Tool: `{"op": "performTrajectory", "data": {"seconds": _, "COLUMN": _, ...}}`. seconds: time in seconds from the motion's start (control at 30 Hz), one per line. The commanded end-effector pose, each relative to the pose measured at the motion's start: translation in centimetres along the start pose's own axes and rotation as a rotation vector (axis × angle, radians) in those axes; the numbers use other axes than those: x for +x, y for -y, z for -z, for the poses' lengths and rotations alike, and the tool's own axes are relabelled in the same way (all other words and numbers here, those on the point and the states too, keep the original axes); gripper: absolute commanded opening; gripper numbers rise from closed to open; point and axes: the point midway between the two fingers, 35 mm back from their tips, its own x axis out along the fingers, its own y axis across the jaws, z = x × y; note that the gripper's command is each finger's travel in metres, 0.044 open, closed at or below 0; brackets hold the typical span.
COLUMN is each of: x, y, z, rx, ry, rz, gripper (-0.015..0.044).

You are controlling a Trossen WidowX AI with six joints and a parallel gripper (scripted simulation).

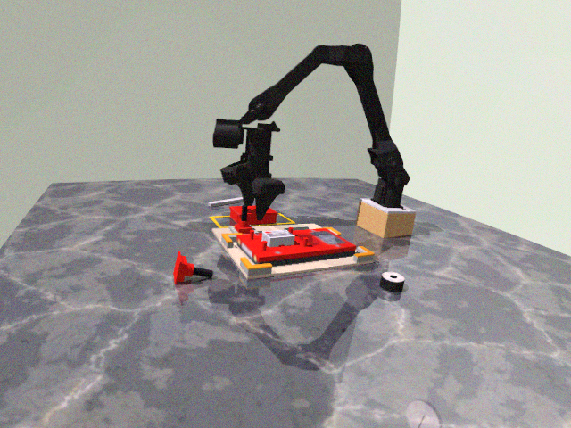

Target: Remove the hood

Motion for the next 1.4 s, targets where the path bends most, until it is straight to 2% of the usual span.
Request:
{"op": "performTrajectory", "data": {"seconds": 0.0, "x": 0.0, "y": 0.0, "z": 0.0, "rx": 0.0, "ry": 0.0, "rz": 0.0, "gripper": 0.0131}}
{"op": "performTrajectory", "data": {"seconds": 0.4, "x": 0.0, "y": 0.0, "z": 0.0, "rx": 0.0, "ry": 0.0, "rz": 0.0, "gripper": 0.044}}
{"op": "performTrajectory", "data": {"seconds": 0.53, "x": -1.6, "y": 0.0, "z": -0.1, "rx": 0.0, "ry": 0.001, "rz": 0.002, "gripper": 0.044}}
{"op": "performTrajectory", "data": {"seconds": 0.77, "x": -7.2, "y": -0.1, "z": 0.0, "rx": 0.0, "ry": 0.005, "rz": 0.009, "gripper": 0.044}}
{"op": "performTrajectory", "data": {"seconds": 1.37, "x": -7.3, "y": -0.1, "z": 0.0, "rx": 0.0, "ry": 0.005, "rz": 0.009, "gripper": 0.044}}
